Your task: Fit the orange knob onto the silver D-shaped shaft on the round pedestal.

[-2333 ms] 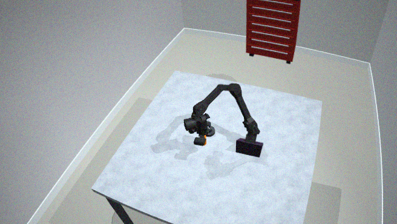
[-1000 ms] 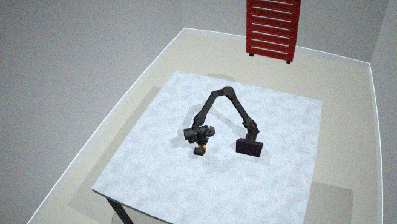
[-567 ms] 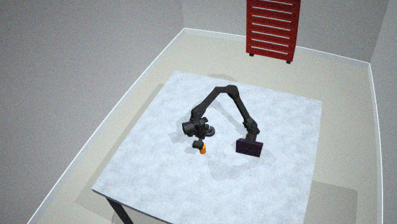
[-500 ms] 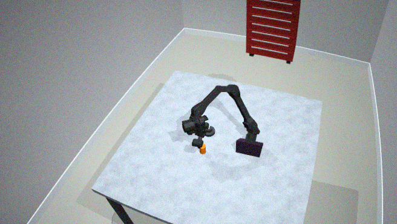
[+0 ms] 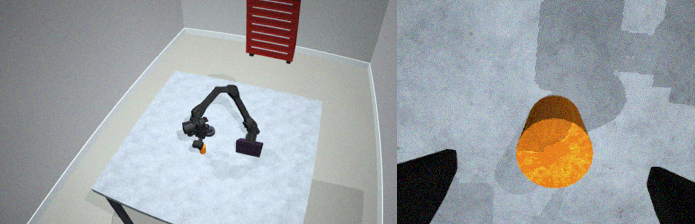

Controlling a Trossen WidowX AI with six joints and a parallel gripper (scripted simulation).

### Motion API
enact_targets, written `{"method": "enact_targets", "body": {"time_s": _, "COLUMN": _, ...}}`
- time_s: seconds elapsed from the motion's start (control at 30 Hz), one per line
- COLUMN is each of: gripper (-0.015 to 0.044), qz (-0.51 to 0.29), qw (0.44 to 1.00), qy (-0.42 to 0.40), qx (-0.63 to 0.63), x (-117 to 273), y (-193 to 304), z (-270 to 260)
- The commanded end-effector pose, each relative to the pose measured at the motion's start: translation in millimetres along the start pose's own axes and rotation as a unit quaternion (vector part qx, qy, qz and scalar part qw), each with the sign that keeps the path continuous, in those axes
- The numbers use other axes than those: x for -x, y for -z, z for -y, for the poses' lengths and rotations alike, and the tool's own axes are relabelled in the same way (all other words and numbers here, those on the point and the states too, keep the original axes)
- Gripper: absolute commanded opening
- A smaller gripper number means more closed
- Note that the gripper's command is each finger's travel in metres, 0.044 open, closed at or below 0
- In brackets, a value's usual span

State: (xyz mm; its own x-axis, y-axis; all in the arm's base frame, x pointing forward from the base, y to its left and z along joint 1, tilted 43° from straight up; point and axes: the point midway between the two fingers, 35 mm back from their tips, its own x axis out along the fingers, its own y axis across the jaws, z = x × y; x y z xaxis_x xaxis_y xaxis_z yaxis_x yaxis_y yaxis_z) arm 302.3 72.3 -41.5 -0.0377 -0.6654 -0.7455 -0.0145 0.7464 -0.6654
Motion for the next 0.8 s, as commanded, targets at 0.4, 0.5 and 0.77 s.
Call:
{"method": "enact_targets", "body": {"time_s": 0.4, "gripper": 0.044, "qz": -0.001, "qw": 1.0, "qy": 0.004, "qx": 0.005, "x": -27, "y": 0, "z": 0}}
{"method": "enact_targets", "body": {"time_s": 0.5, "gripper": 0.044, "qz": -0.001, "qw": 1.0, "qy": 0.004, "qx": 0.005, "x": -32, "y": 0, "z": 0}}
{"method": "enact_targets", "body": {"time_s": 0.77, "gripper": 0.044, "qz": -0.001, "qw": 1.0, "qy": 0.004, "qx": 0.005, "x": -45, "y": 0, "z": 0}}
